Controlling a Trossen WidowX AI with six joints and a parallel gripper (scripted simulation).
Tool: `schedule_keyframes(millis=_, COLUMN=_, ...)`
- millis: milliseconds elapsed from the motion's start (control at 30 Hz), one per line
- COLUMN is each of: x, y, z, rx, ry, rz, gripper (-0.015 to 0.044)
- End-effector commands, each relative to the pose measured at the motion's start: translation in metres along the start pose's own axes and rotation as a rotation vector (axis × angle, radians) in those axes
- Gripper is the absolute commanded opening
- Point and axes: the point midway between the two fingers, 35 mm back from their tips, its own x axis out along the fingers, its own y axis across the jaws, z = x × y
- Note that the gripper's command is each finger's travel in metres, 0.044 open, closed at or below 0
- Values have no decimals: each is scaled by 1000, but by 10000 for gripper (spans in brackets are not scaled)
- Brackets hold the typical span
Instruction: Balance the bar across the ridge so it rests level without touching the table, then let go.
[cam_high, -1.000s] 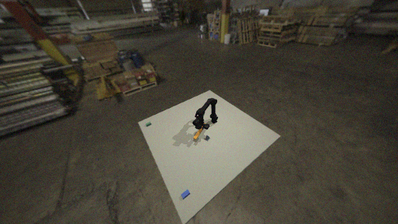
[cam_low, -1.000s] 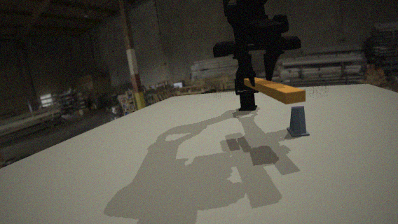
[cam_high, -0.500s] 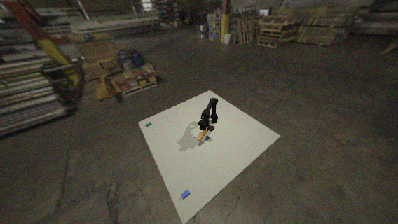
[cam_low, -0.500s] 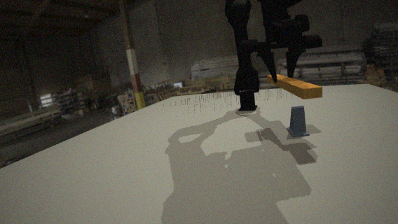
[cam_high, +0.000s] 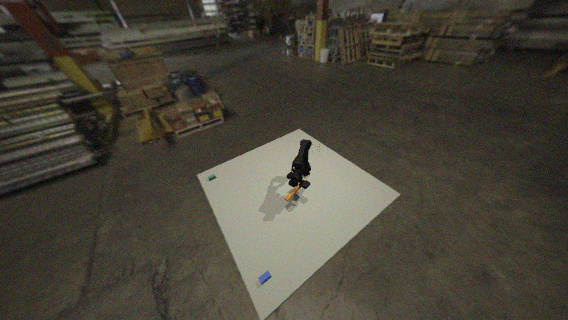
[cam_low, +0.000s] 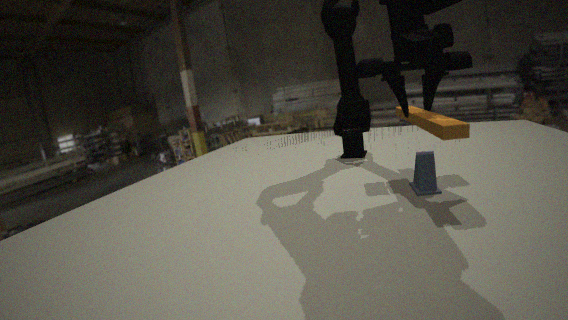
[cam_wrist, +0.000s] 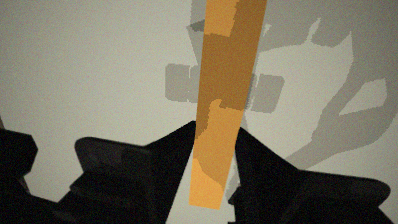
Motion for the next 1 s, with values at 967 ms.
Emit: schedule_keyframes(millis=967, x=40, y=2, z=-2, rx=7, ry=5, rz=3, gripper=0)
